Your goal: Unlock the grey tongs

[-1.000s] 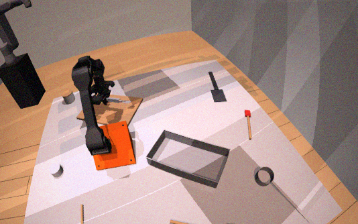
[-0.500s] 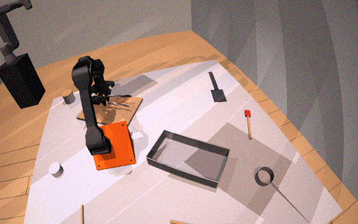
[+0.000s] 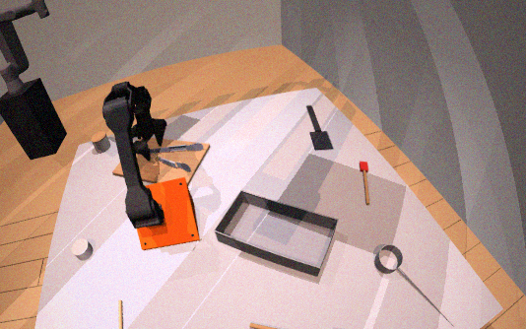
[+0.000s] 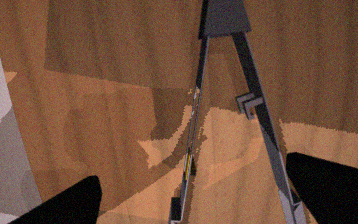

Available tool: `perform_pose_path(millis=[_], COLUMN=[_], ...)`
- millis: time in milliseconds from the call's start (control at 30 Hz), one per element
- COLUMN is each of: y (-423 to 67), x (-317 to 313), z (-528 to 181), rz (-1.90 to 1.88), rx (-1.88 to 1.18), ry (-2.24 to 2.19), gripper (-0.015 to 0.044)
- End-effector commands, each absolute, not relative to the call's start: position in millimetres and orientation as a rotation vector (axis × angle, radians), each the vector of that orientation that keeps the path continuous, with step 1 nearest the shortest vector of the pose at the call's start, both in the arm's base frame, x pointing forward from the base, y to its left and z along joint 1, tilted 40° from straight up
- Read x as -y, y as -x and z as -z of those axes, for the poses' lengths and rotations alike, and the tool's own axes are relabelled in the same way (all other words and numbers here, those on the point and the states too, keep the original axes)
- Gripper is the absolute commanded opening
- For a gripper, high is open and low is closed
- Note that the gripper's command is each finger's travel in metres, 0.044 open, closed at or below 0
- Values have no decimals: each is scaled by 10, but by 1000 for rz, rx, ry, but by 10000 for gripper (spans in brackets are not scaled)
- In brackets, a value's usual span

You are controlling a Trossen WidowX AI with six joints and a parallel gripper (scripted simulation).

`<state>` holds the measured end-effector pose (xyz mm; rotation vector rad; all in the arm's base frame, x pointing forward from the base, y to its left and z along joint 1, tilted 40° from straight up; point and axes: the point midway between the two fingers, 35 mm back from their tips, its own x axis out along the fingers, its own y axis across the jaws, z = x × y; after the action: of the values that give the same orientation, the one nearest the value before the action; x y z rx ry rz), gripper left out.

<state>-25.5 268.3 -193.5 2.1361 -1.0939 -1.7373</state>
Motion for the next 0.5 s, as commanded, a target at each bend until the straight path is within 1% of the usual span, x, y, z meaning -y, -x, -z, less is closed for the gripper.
perform_pose_path(millis=[0,267,467], y=[414,875,908], x=[-2716,-2384,-2352], z=[1597,472,369], rz=[1753,1746,1746], rx=[1085,1091,1091], ry=[-2142,-2139,-2139], gripper=[440,440,440])
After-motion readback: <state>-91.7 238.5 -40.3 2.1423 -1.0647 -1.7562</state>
